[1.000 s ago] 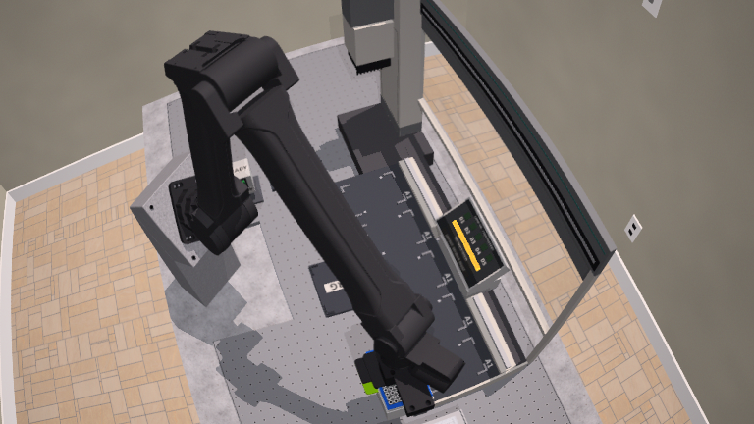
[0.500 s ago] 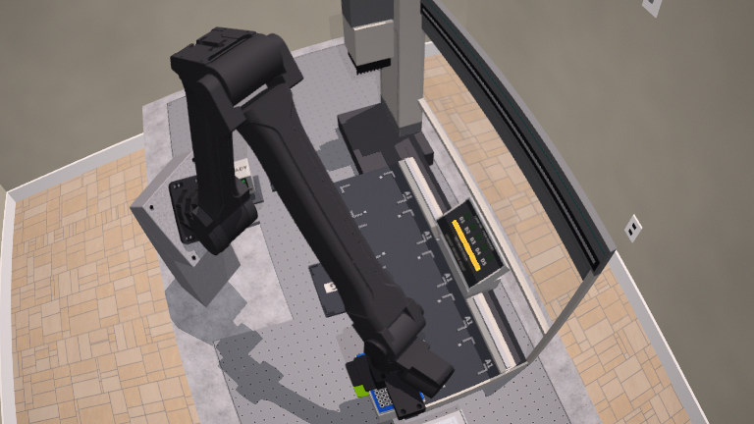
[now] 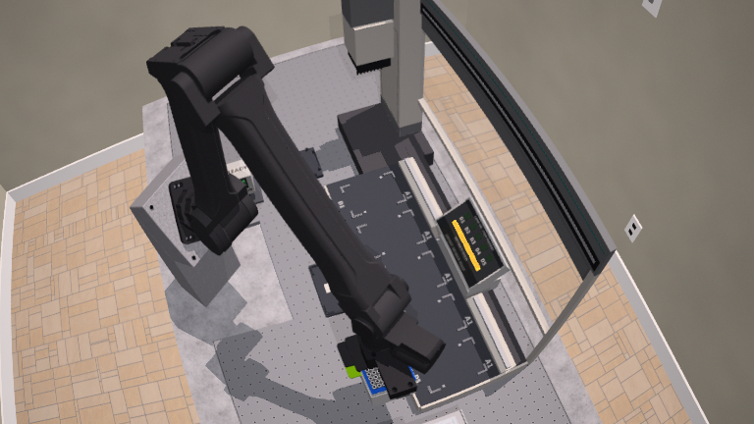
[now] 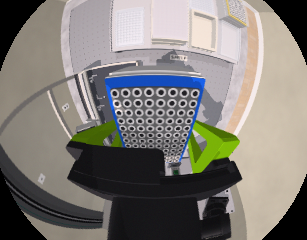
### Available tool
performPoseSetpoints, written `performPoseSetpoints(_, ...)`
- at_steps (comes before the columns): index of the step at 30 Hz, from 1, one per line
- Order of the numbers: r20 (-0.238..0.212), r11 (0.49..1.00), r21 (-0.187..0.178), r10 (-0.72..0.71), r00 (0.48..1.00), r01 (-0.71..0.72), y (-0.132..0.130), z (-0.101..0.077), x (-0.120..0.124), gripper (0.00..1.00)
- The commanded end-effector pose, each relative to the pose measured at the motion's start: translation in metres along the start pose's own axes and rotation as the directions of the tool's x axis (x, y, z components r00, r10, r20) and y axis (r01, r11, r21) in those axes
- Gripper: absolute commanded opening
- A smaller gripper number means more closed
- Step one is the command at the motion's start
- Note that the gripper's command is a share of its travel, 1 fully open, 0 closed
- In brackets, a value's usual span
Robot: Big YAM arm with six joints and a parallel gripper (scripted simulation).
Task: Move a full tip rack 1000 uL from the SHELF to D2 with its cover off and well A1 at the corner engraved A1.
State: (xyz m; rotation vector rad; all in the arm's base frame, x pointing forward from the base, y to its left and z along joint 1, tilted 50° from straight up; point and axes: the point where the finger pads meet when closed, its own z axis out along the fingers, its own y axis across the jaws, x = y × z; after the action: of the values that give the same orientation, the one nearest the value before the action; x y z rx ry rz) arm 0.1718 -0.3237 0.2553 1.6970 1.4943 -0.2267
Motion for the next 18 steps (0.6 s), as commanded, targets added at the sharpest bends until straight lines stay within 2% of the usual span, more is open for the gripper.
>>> performPoseSetpoints(1, 0.019, 0.999, -0.027, 0.018, 1.000, -0.018, 0.006, -0.006, 0.012, 0.00)
performPoseSetpoints(3, 0.019, 0.999, -0.027, 0.019, 1.000, -0.018, 0.006, -0.006, 0.022, 0.00)
performPoseSetpoints(5, 0.019, 0.999, -0.027, 0.019, 1.000, -0.018, 0.006, -0.006, 0.022, 0.00)
performPoseSetpoints(18, 0.012, 0.999, -0.028, 0.024, 1.000, -0.024, 0.004, -0.005, 0.088, 0.00)
